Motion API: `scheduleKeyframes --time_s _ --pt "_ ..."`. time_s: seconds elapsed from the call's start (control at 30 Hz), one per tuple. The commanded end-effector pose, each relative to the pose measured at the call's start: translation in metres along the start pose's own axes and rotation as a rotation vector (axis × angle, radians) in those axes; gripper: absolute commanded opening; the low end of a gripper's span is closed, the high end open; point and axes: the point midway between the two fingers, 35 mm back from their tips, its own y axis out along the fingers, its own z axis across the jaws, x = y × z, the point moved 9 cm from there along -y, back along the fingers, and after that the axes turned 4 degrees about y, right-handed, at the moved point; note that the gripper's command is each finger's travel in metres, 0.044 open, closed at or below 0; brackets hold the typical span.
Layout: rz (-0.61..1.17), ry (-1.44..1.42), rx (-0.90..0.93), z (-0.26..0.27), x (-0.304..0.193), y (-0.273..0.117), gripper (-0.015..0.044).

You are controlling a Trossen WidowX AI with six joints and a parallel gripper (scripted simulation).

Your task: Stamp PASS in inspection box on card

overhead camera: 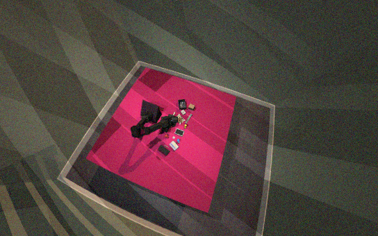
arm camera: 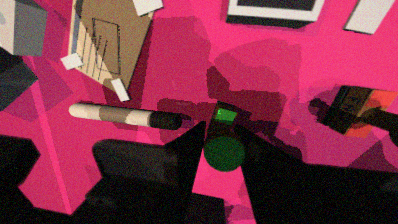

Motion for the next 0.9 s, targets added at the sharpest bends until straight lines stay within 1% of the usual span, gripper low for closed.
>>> scheduleKeyframes --time_s 0.0,0.13,0.23,0.87 --pt "0.0 0.001 0.0 0.0 0.0001 -0.0001 0.0107" --pt "0.0 0.001 0.0 0.0 0.0001 -0.0001 0.008" --pt "0.0 0.0 0.001 0.0 0.0002 -0.0008 0.0001" --pt "-0.001 0.0 0.005 0.0003 0.0014 -0.0094 0.0"
